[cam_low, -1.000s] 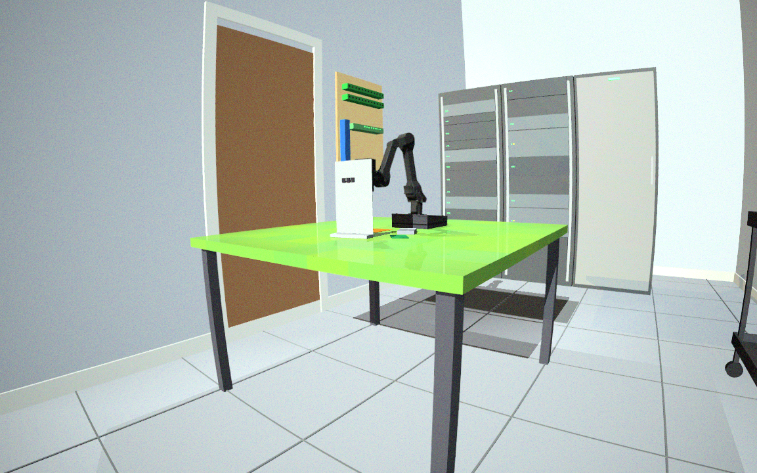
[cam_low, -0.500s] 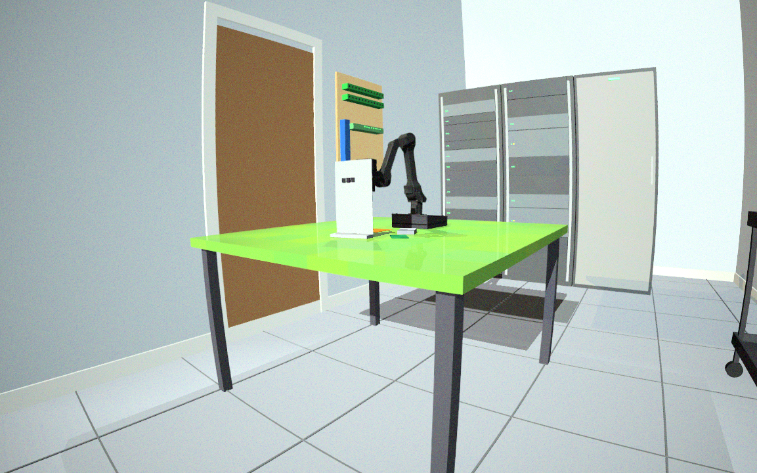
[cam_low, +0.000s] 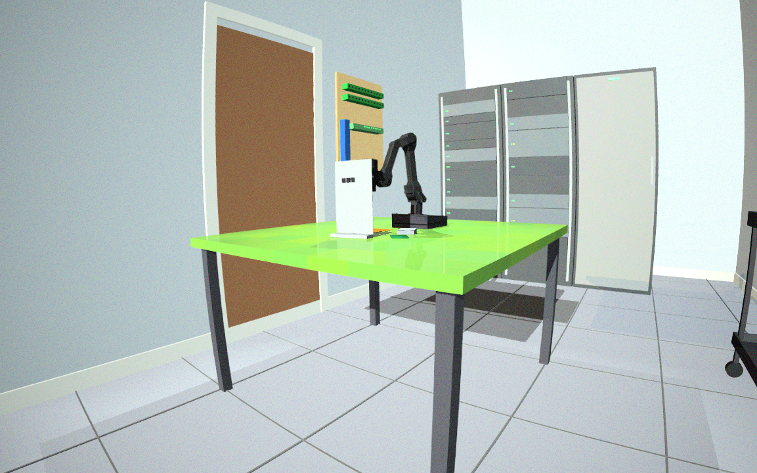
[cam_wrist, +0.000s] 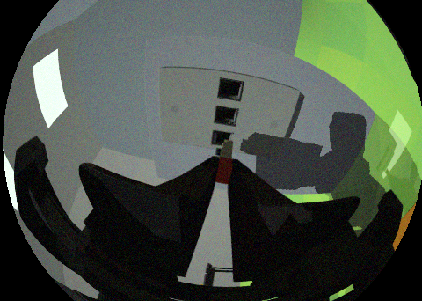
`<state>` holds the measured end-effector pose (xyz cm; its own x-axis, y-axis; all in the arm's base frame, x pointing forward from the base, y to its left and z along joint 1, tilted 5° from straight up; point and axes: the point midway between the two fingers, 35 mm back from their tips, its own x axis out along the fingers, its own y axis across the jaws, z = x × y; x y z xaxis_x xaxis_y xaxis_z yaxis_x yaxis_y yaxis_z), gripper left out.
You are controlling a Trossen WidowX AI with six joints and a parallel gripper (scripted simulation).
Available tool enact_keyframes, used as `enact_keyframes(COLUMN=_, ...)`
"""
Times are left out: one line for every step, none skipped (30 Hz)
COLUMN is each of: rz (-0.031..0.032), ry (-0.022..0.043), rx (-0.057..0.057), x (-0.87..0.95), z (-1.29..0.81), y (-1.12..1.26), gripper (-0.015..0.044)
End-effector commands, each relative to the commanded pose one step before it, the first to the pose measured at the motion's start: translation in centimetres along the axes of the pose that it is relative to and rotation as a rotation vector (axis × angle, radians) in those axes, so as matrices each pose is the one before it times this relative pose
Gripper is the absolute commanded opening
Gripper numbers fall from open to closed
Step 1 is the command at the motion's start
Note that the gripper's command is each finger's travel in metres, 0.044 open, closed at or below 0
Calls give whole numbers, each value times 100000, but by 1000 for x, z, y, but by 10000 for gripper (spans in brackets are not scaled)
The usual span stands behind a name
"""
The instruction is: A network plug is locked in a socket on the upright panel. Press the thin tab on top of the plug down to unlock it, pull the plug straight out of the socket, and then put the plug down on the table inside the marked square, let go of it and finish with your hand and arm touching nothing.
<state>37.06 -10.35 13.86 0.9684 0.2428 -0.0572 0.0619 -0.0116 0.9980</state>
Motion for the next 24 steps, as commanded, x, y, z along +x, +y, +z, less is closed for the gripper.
enact_keyframes(rz=-13, ry=430, rx=-340, x=-342, z=-139, y=-26, gripper=0)
enact_keyframes(rz=-8, ry=0, rx=1, x=-79, z=-8, y=-2, gripper=0)
enact_keyframes(rz=-8, ry=0, rx=1, x=-80, z=-8, y=-2, gripper=0)
enact_keyframes(rz=-8, ry=0, rx=1, x=-79, z=-8, y=-2, gripper=0)
enact_keyframes(rz=-8, ry=0, rx=1, x=-80, z=-8, y=-2, gripper=0)
enact_keyframes(rz=-8, ry=0, rx=1, x=-79, z=-8, y=-2, gripper=0)
enact_keyframes(rz=-8, ry=0, rx=1, x=-80, z=-8, y=-2, gripper=0)
enact_keyframes(rz=-8, ry=0, rx=1, x=-79, z=-8, y=-2, gripper=0)
enact_keyframes(rz=-8, ry=0, rx=1, x=-80, z=-8, y=-2, gripper=0)
enact_keyframes(rz=-8, ry=0, rx=1, x=-79, z=-8, y=-2, gripper=0)
enact_keyframes(rz=-8, ry=0, rx=1, x=-80, z=-8, y=-2, gripper=0)
enact_keyframes(rz=-8, ry=0, rx=1, x=-79, z=-8, y=-2, gripper=0)
enact_keyframes(rz=-8, ry=0, rx=1, x=-81, z=-8, y=-2, gripper=0)
enact_keyframes(rz=-8, ry=0, rx=1, x=-79, z=-8, y=-2, gripper=0)
enact_keyframes(rz=-8, ry=0, rx=1, x=-80, z=-8, y=-2, gripper=0)
enact_keyframes(rz=-8, ry=0, rx=1, x=-79, z=-8, y=-2, gripper=0)
enact_keyframes(rz=-8, ry=0, rx=1, x=-80, z=-8, y=-2, gripper=0)
enact_keyframes(rz=-8, ry=0, rx=1, x=-79, z=-7, y=-2, gripper=0)
enact_keyframes(rz=-8, ry=0, rx=1, x=-80, z=-8, y=-2, gripper=0)
enact_keyframes(rz=-8, ry=0, rx=1, x=-79, z=-7, y=-2, gripper=0)
enact_keyframes(rz=-8, ry=0, rx=1, x=-80, z=-8, y=-2, gripper=0)
enact_keyframes(rz=-8, ry=0, rx=1, x=-80, z=-7, y=-2, gripper=0)
enact_keyframes(rz=-8, ry=0, rx=1, x=-80, z=-8, y=-2, gripper=0)
enact_keyframes(rz=-8, ry=0, rx=1, x=-80, z=-7, y=-2, gripper=0)
